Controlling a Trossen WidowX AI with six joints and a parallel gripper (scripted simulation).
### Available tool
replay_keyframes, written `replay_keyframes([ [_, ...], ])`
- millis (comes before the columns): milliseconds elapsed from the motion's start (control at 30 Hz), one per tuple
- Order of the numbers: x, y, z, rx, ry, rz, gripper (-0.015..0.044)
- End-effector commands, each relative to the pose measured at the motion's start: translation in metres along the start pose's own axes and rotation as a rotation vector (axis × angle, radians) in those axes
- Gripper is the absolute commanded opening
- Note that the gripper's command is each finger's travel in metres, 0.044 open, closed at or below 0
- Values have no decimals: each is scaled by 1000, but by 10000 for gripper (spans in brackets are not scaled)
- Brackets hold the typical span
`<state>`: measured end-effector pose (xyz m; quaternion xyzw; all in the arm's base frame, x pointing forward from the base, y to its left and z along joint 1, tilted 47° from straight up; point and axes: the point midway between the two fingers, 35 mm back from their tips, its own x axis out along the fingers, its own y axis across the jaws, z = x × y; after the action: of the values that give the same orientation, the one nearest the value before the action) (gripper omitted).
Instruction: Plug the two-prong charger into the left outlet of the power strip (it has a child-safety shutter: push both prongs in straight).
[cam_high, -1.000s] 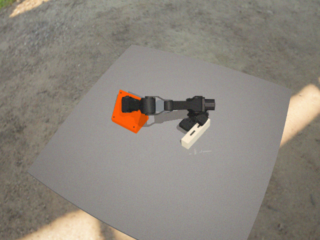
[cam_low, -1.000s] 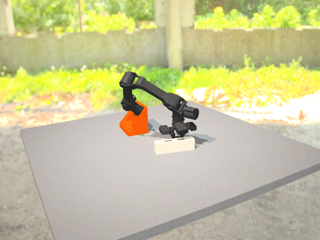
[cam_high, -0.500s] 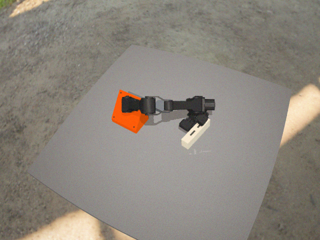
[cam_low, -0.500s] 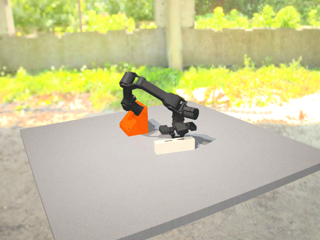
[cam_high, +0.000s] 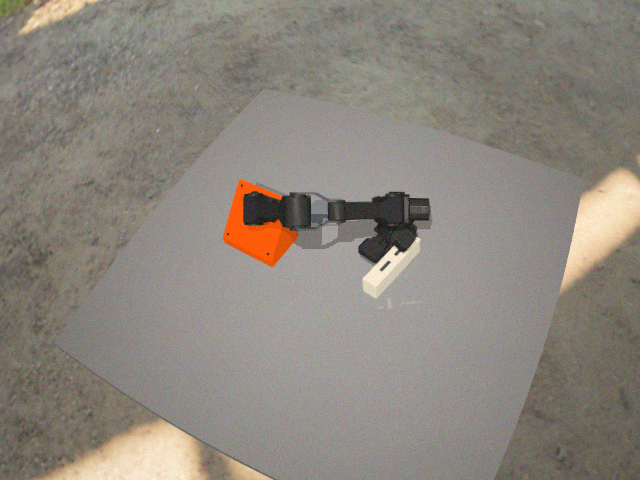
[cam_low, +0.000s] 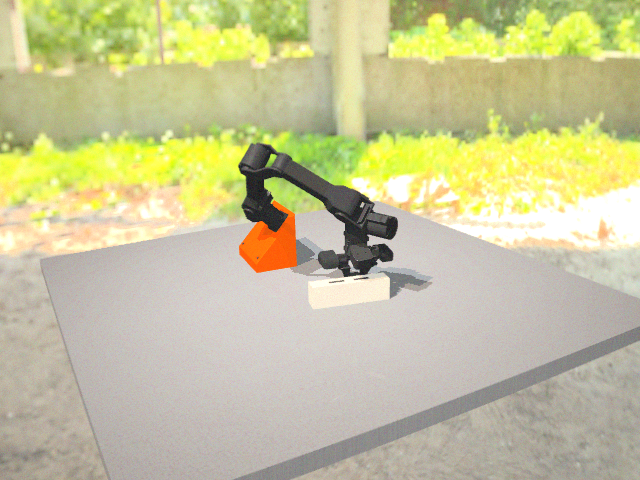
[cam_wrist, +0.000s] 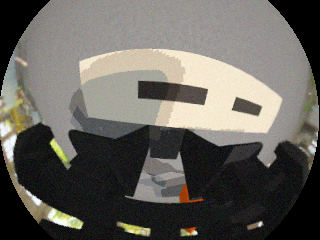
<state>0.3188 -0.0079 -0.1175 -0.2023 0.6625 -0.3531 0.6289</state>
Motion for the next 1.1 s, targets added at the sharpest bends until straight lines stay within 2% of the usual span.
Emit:
replay_keyframes([
  [0,0,0,8,25,-24,4,0],
  [1067,-4,0,8,25,-24,4,0],
])
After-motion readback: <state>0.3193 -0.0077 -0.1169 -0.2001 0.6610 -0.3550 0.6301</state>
